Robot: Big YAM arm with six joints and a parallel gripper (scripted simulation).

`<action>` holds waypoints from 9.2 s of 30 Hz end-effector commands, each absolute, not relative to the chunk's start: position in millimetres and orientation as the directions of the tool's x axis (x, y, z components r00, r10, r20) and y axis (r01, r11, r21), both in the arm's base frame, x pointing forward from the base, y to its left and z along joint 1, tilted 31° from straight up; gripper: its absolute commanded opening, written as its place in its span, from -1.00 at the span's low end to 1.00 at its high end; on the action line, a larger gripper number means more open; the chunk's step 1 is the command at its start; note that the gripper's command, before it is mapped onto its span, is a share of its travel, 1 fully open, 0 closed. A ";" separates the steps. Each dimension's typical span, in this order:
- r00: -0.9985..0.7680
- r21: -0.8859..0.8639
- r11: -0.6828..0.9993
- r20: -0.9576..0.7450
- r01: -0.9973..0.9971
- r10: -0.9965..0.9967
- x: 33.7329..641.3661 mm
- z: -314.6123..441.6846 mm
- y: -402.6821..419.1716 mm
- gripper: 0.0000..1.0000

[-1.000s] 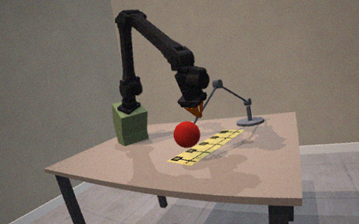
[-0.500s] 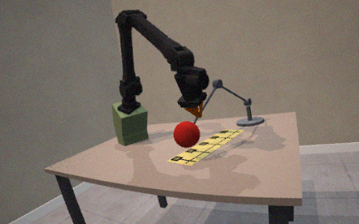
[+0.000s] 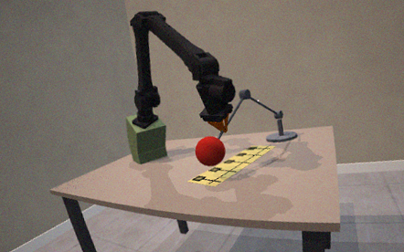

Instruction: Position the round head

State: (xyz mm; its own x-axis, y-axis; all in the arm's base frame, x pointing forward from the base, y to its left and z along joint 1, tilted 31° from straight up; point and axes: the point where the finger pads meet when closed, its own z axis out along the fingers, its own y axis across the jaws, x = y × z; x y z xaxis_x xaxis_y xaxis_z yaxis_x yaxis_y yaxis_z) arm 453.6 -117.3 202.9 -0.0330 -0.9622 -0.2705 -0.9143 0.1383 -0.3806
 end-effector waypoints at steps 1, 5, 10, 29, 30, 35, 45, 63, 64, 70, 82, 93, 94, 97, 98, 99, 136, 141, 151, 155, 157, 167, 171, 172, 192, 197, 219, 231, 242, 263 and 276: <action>-0.089 -0.470 0.175 -0.200 -0.865 -0.976 462.2 247.1 -184.1 -1.00; -0.085 -0.466 0.173 -0.204 -0.868 -0.975 462.1 246.2 -184.7 -1.00; -0.080 -0.460 0.171 -0.209 -0.871 -0.975 462.0 245.3 -185.3 -1.00; -0.069 -0.447 0.165 -0.222 -0.879 -0.973 461.0 241.9 -186.8 -1.00; -0.068 -0.447 0.164 -0.223 -0.879 -0.972 461.0 241.8 -187.0 -1.00; -0.068 -0.446 0.164 -0.224 -0.880 -0.972 460.5 241.4 -187.3 -1.00; -0.067 -0.447 0.164 -0.224 -0.880 -0.972 459.7 240.6 -187.8 -1.00; -0.066 -0.447 0.163 -0.225 -0.880 -0.972 458.6 239.3 -188.6 -1.00; -0.066 -0.447 0.163 -0.225 -0.879 -0.972 458.5 239.2 -188.6 -1.00; -0.066 -0.447 0.163 -0.225 -0.879 -0.972 458.1 238.7 -188.9 -1.00; -0.066 -0.447 0.163 -0.225 -0.879 -0.972 457.5 237.9 -189.3 -1.00; -0.065 -0.447 0.163 -0.226 -0.879 -0.972 456.9 237.2 -189.7 -1.00; -0.065 -0.447 0.163 -0.226 -0.879 -0.972 456.8 237.1 -189.8 -1.00; -0.065 -0.447 0.163 -0.226 -0.879 -0.972 456.8 237.0 -189.8 -1.00; -0.065 -0.447 0.163 -0.226 -0.879 -0.972 456.7 237.0 -189.8 -1.00; -0.065 -0.447 0.163 -0.226 -0.879 -0.972 456.7 236.9 -189.9 -1.00; -0.065 -0.448 0.163 -0.227 -0.879 -0.972 455.3 235.0 -191.1 -1.00; -0.064 -0.448 0.163 -0.227 -0.879 -0.972 455.1 234.7 -191.2 -1.00; -0.064 -0.449 0.163 -0.227 -0.879 -0.972 454.8 234.3 -191.4 -1.00; -0.064 -0.449 0.163 -0.227 -0.879 -0.972 454.7 234.1 -191.5 -1.00; -0.064 -0.449 0.163 -0.227 -0.879 -0.972 454.7 234.0 -191.5 -1.00; -0.064 -0.449 0.163 -0.227 -0.879 -0.972 454.4 233.6 -191.7 -1.00; -0.064 -0.449 0.163 -0.227 -0.879 -0.972 454.3 233.4 -191.8 -1.00; -0.064 -0.449 0.163 -0.227 -0.879 -0.972 454.3 233.4 -191.8 -1.00; -0.064 -0.449 0.163 -0.227 -0.879 -0.972 453.9 232.6 -192.2 -1.00; -0.064 -0.449 0.163 -0.227 -0.879 -0.972 453.8 232.3 -192.2 -1.00; -0.072 -0.457 0.166 -0.215 -0.874 -0.974 453.0 234.0 -201.5 1.00; -0.001 -0.378 0.121 -0.304 -0.918 -0.953 455.4 207.5 -120.5 1.00; 0.002 -0.387 0.117 -0.293 -0.915 -0.956 455.1 208.2 -127.2 1.00; 0.010 -0.385 0.108 -0.291 -0.916 -0.957 454.9 205.8 -124.2 1.00; 0.010 -0.384 0.108 -0.292 -0.917 -0.956 454.7 205.4 -123.5 1.00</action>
State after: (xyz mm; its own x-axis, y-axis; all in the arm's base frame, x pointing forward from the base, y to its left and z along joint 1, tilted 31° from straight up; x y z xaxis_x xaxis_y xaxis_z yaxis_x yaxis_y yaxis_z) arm 453.9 -123.7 200.8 0.0057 -0.9553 -0.2956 -0.9203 0.1106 -0.3752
